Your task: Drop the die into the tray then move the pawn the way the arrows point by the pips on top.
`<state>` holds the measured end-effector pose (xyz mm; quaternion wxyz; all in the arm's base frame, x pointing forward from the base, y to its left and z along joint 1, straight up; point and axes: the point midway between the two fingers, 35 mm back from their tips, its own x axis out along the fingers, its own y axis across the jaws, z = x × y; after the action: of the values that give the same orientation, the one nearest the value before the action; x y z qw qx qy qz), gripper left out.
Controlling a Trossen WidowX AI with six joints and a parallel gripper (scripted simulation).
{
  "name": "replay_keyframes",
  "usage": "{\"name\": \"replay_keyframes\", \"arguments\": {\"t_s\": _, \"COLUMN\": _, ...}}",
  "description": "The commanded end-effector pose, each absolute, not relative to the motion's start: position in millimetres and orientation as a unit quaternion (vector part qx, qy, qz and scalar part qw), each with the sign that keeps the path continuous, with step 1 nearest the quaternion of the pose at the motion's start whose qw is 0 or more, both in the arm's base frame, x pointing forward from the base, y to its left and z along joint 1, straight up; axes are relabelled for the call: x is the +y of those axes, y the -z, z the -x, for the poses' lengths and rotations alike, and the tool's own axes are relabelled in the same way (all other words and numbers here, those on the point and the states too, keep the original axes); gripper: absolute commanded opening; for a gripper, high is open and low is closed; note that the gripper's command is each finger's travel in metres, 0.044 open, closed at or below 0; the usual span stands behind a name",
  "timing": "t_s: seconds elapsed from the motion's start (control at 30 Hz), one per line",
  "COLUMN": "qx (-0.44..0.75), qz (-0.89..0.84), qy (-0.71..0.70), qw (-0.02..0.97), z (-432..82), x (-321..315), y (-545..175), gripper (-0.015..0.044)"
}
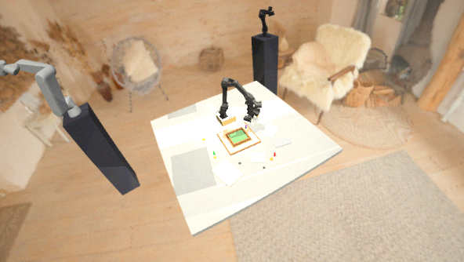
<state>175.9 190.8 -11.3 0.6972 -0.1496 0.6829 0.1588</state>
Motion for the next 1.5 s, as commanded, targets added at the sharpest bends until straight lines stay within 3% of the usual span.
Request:
{"name": "replay_keyframes", "arguments": {"t_s": 0.0, "qx": 0.683, "qz": 0.152, "qy": -0.159, "qw": 0.697, "z": -176, "x": 190, "y": 13, "gripper": 0.0091}}
{"name": "replay_keyframes", "arguments": {"t_s": 0.2, "qx": 0.683, "qz": 0.152, "qy": -0.159, "qw": 0.697, "z": -176, "x": 190, "y": 13, "gripper": 0.0051}}
{"name": "replay_keyframes", "arguments": {"t_s": 0.27, "qx": 0.682, "qz": 0.151, "qy": -0.159, "qw": 0.698, "z": -176, "x": 191, "y": 12, "gripper": 0.0}}
{"name": "replay_keyframes", "arguments": {"t_s": 1.0, "qx": 0.683, "qz": 0.152, "qy": -0.159, "qw": 0.697, "z": -167, "x": 182, "y": -109, "gripper": 0.0}}
{"name": "replay_keyframes", "arguments": {"t_s": 1.47, "qx": 0.687, "qz": 0.12, "qy": -0.122, "qw": 0.706, "z": -195, "x": 156, "y": -105, "gripper": 0.0}}
